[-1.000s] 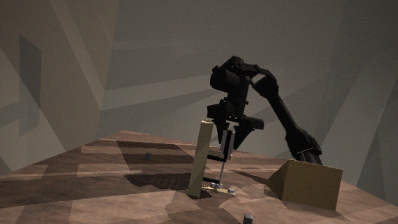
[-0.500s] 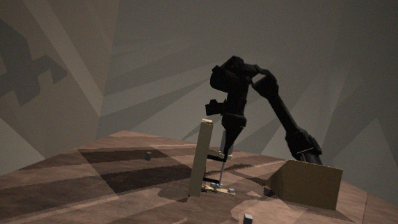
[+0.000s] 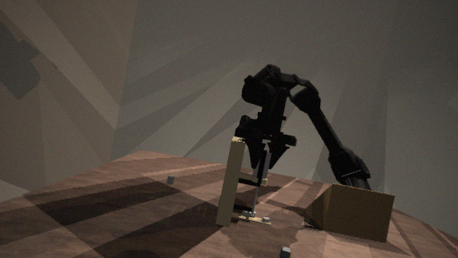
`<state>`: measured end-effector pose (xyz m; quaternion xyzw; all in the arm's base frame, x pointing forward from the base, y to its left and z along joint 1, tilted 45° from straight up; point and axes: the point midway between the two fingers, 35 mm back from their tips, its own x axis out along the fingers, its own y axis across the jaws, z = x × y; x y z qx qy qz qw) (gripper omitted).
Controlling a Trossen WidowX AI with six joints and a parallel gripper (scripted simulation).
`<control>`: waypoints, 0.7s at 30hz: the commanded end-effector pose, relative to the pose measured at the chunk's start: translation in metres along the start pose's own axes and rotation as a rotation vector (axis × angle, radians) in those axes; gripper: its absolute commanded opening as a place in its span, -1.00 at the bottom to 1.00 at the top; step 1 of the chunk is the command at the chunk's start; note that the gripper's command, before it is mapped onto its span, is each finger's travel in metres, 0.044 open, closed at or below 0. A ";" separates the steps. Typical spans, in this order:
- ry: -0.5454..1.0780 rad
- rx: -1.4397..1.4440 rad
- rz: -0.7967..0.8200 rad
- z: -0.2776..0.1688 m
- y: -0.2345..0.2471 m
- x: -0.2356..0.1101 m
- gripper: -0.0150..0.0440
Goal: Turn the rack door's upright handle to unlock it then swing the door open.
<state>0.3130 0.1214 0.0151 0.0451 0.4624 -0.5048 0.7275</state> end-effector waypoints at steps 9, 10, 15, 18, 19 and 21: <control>-0.004 0.591 0.003 0.001 0.000 0.000 0.51; -0.004 0.640 0.003 0.001 0.000 0.000 0.51; -0.004 0.879 0.004 0.001 0.000 0.000 0.51; -0.004 0.912 0.004 0.001 0.000 0.000 0.51; -0.004 0.912 0.004 0.001 0.000 0.000 0.51; -0.004 0.912 0.004 0.001 0.000 0.000 0.51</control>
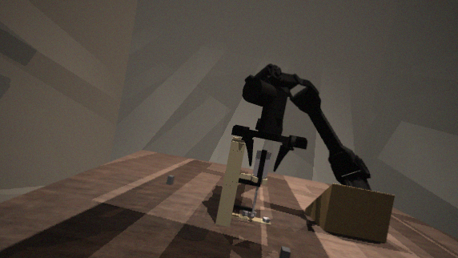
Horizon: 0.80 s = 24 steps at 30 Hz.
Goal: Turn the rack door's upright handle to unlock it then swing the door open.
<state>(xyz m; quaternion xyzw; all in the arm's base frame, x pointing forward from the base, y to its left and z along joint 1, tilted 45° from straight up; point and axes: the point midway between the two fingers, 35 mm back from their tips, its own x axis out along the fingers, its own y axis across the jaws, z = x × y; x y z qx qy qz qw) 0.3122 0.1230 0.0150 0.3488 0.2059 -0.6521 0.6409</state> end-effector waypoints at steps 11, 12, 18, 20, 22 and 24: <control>-0.003 0.040 0.003 0.002 0.002 0.001 0.36; -0.003 0.040 0.003 0.002 0.002 0.001 0.33; -0.003 0.040 0.003 0.002 0.002 0.001 0.20; -0.003 0.040 0.003 0.002 0.002 0.001 0.15; -0.003 0.040 0.003 0.002 0.002 0.001 0.11; -0.003 0.040 0.003 0.002 0.002 0.001 0.06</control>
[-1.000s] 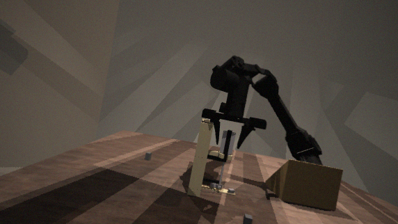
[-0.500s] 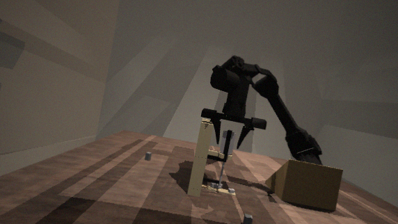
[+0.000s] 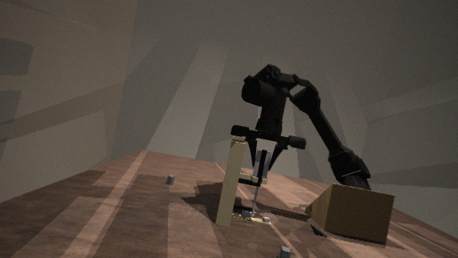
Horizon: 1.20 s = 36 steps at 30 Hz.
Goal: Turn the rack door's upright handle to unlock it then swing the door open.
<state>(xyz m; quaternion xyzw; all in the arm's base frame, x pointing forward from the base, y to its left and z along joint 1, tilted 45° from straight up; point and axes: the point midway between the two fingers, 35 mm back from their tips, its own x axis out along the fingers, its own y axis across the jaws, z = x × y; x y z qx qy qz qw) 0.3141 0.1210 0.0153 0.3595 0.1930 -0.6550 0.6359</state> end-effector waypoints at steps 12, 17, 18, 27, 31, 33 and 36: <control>0.000 0.005 0.000 0.000 0.000 0.000 -0.21; 0.000 0.005 0.000 0.000 0.000 0.000 -0.32; 0.000 0.005 0.000 0.000 0.000 0.000 -0.35; 0.000 -0.049 0.000 0.002 -0.002 0.000 -0.41; 0.000 -0.139 0.000 0.004 -0.005 0.000 -0.41; 0.000 -0.184 0.000 0.005 -0.007 0.000 -0.41; 0.000 -0.251 -0.001 0.006 -0.009 0.000 -0.41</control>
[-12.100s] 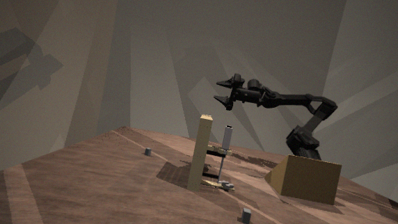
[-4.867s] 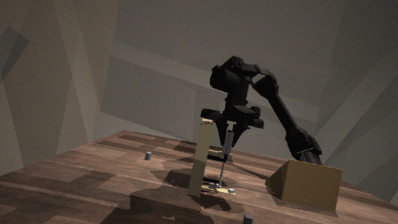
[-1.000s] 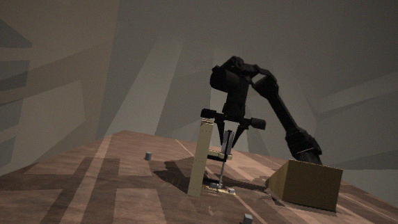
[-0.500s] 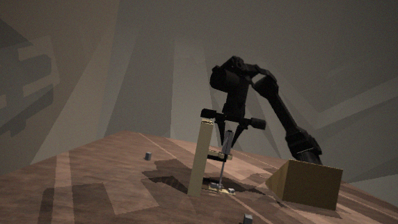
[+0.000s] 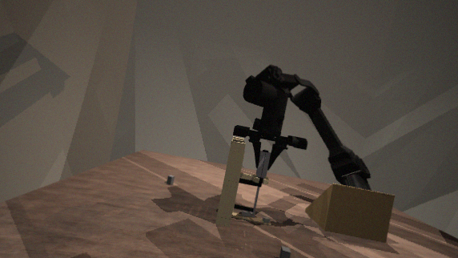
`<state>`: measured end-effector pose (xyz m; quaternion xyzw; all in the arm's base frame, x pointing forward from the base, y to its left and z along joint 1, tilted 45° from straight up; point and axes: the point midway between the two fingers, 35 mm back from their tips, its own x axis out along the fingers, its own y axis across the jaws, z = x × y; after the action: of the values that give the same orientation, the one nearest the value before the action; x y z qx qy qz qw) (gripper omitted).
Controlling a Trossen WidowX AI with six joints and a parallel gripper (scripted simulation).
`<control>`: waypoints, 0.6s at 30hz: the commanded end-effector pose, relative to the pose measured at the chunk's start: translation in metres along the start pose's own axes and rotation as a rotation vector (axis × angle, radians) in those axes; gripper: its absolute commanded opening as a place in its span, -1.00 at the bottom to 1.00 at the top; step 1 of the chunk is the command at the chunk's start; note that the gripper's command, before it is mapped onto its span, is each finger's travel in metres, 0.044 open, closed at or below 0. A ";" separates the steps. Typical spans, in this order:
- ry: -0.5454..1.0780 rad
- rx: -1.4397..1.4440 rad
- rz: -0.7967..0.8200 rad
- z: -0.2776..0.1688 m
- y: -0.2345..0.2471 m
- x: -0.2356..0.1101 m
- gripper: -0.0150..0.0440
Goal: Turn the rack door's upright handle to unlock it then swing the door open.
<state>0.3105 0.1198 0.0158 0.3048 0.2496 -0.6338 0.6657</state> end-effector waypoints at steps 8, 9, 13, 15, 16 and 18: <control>-0.003 -0.255 -0.006 0.008 -0.017 -0.001 -0.41; -0.003 -0.279 -0.006 0.009 -0.019 -0.001 -0.41; -0.003 -0.370 -0.007 0.013 -0.026 -0.001 -0.41; -0.003 -0.411 -0.007 0.015 -0.030 -0.001 -0.41; -0.003 -0.430 -0.007 0.017 -0.032 -0.001 -0.41; -0.003 -0.468 -0.007 0.019 -0.036 -0.001 -0.41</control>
<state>0.2791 0.1093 0.0228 0.1650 0.3702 -0.5764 0.7095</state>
